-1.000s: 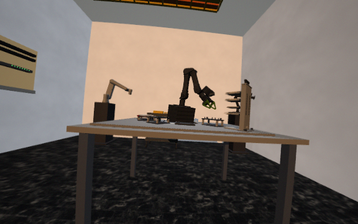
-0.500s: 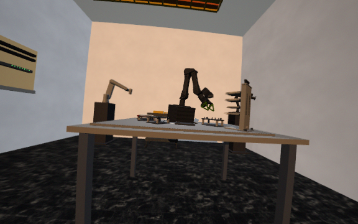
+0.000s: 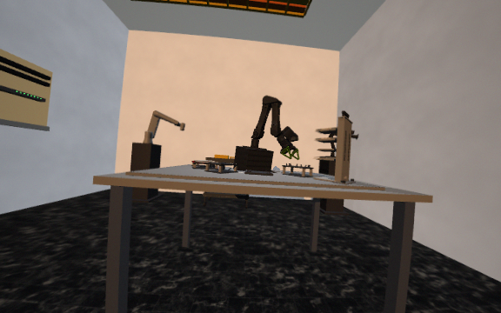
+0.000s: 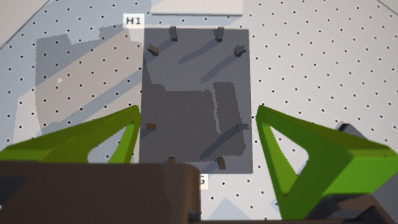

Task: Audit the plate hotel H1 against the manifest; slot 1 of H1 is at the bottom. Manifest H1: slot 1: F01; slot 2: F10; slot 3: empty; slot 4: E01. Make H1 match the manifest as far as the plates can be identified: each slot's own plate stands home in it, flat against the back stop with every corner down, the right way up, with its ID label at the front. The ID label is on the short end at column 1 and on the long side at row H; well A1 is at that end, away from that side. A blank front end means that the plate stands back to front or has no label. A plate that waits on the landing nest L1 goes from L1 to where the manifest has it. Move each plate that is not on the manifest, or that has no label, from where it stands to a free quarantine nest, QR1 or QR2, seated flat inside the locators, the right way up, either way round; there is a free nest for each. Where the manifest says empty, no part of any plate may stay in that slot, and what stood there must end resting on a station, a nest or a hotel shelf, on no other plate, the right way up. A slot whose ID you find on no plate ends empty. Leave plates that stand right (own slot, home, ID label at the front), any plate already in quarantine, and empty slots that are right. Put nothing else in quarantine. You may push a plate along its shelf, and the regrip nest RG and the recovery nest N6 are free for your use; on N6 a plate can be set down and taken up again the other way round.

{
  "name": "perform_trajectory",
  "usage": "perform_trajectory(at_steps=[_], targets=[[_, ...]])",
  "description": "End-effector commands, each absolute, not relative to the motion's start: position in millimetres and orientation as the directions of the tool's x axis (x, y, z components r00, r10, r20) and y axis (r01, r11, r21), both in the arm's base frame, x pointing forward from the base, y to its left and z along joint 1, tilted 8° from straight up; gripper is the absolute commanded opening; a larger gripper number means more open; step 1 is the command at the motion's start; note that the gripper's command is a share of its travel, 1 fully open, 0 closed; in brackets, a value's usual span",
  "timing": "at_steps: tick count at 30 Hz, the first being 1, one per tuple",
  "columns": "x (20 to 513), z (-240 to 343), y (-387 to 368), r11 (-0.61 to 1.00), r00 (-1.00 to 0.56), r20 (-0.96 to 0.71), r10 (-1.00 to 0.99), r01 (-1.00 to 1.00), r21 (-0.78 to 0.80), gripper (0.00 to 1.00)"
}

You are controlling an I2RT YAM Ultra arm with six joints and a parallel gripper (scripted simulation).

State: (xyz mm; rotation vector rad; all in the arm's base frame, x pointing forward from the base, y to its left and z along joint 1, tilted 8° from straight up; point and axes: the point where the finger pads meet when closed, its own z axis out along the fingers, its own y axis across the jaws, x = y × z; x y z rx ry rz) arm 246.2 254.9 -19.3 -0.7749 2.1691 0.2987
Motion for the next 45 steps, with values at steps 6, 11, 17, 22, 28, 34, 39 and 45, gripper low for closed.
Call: perform_trajectory(at_steps=[6,11,17,22,28,34,39,45], targets=[[253.6,-6.8,263.6,0.786,-0.461,-0.798,-0.388,-0.617,-0.026,1.0],[254.6,-6.5,264.4,0.786,-0.461,-0.798,-0.388,-0.617,-0.026,1.0],[260.9,-5.4,269.4,0.786,-0.461,-0.798,-0.388,-0.617,-0.026,1.0],[264.0,-4.9,271.8,0.786,-0.46,-0.798,-0.388,-0.617,-0.026,1.0],[270.3,-3.7,276.8,0.786,-0.46,-0.798,-0.388,-0.617,-0.026,1.0],[276.5,-2.6,281.7,0.786,-0.46,-0.799,-0.388,-0.617,-0.026,1.0],[279.7,-2.0,284.2,0.786,-0.46,-0.799,-0.388,-0.617,-0.026,1.0],[285.9,-0.8,289.1,0.786,-0.46,-0.799,-0.388,-0.617,-0.026,1.0]])
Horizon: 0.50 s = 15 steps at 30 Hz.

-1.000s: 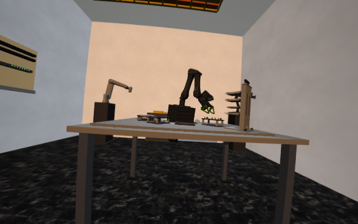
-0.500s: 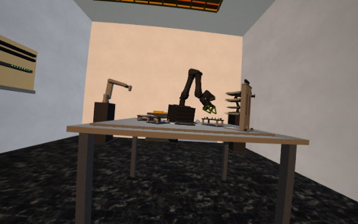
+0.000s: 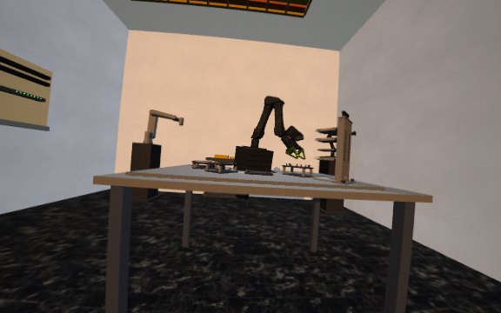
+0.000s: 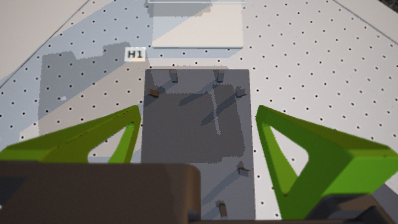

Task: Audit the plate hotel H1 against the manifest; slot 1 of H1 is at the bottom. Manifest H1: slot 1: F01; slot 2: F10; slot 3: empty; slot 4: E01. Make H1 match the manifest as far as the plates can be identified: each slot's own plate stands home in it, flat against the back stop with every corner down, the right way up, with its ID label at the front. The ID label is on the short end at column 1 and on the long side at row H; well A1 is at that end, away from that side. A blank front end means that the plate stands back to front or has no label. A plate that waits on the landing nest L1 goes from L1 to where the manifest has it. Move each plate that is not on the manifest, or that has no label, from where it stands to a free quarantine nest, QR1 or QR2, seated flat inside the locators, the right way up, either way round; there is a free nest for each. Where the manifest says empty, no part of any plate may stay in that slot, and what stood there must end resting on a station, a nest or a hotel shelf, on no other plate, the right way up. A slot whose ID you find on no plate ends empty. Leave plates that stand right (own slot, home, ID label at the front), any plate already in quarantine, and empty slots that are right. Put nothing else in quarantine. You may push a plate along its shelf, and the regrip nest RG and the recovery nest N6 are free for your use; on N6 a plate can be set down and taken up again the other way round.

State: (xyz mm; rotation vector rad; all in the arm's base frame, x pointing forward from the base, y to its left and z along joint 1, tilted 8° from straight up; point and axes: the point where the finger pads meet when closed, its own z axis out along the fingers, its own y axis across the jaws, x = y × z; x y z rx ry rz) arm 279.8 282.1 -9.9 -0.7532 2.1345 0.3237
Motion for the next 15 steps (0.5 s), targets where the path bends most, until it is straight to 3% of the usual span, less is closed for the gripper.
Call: perform_trajectory(at_steps=[1,15], targets=[[287.0,-0.6,290.0,0.786,-0.46,-0.799,-0.388,-0.617,-0.026,1.0],[299.5,1.7,299.8,0.786,-0.46,-0.799,-0.387,-0.617,-0.026,1.0]])
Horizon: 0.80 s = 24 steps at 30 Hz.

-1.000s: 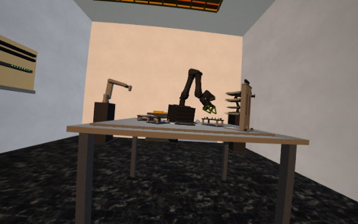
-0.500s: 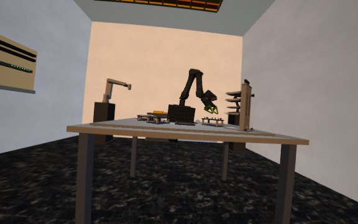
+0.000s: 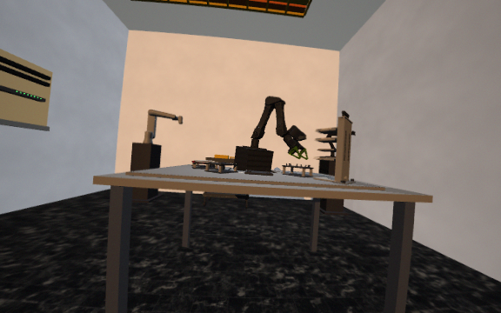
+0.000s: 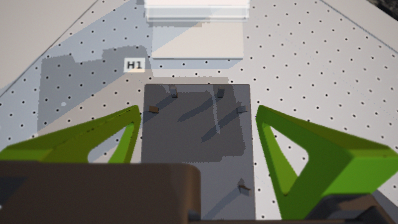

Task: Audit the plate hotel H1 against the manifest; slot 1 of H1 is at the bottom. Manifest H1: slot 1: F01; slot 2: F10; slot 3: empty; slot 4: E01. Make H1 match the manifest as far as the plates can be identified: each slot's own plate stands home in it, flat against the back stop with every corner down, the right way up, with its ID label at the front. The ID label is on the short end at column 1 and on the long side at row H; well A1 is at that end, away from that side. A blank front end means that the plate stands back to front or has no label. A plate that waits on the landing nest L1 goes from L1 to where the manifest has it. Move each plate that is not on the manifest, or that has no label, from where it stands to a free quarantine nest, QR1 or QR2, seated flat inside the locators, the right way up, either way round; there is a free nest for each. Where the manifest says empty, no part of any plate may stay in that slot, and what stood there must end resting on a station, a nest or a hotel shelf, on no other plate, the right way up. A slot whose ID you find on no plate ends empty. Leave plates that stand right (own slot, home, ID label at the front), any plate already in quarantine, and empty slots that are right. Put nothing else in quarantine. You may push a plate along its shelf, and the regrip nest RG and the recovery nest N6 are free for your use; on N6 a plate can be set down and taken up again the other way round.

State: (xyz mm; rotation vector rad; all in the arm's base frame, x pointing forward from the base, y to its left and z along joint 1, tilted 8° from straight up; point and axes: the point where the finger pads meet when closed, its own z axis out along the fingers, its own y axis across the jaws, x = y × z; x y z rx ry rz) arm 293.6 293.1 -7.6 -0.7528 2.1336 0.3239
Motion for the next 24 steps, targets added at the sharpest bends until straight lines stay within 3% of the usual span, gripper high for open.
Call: perform_trajectory(at_steps=[1,24], targets=[[300.5,1.9,300.7,0.786,-0.459,-0.799,-0.387,-0.617,-0.026,1.0],[322.4,6.0,318.0,0.786,-0.459,-0.8,-0.387,-0.617,-0.027,1.0]])
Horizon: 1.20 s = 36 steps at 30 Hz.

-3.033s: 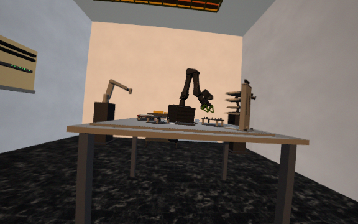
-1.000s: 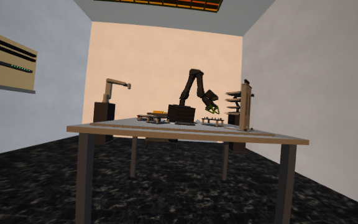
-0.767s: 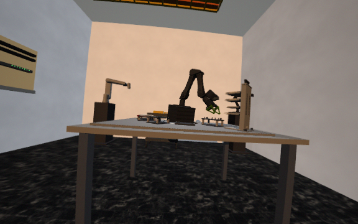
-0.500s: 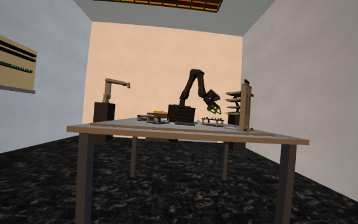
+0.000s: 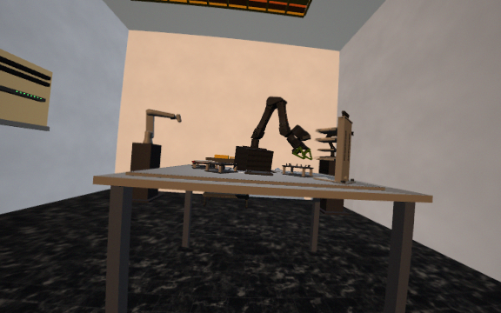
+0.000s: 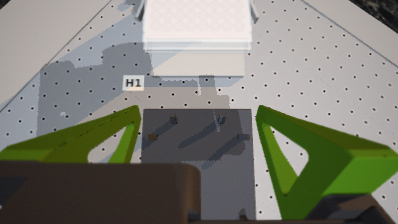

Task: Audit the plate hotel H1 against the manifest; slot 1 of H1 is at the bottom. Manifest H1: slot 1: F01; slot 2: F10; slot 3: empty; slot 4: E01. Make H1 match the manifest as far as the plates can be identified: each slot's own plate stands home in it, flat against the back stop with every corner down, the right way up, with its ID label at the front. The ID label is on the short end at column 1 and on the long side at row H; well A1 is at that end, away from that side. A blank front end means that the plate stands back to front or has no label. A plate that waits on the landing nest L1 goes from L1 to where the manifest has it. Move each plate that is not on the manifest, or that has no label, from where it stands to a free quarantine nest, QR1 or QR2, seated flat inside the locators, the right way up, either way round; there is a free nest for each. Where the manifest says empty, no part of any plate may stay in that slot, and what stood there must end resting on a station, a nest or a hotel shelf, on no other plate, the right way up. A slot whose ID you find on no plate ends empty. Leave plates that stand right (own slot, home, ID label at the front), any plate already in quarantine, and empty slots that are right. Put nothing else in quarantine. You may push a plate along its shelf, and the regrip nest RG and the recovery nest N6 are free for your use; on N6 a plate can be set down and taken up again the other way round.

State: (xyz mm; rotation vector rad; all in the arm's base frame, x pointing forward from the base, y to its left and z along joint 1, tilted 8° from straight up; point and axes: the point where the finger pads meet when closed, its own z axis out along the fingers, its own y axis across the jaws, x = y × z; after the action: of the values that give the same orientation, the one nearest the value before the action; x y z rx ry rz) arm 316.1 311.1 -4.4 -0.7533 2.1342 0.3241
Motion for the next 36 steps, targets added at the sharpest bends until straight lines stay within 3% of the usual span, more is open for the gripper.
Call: perform_trajectory(at_steps=[1,36], targets=[[323.4,6.2,318.8,0.786,-0.459,-0.8,-0.387,-0.617,-0.027,1.0],[355.7,12.4,344.3,0.786,-0.458,-0.8,-0.387,-0.617,-0.027,1.0]])
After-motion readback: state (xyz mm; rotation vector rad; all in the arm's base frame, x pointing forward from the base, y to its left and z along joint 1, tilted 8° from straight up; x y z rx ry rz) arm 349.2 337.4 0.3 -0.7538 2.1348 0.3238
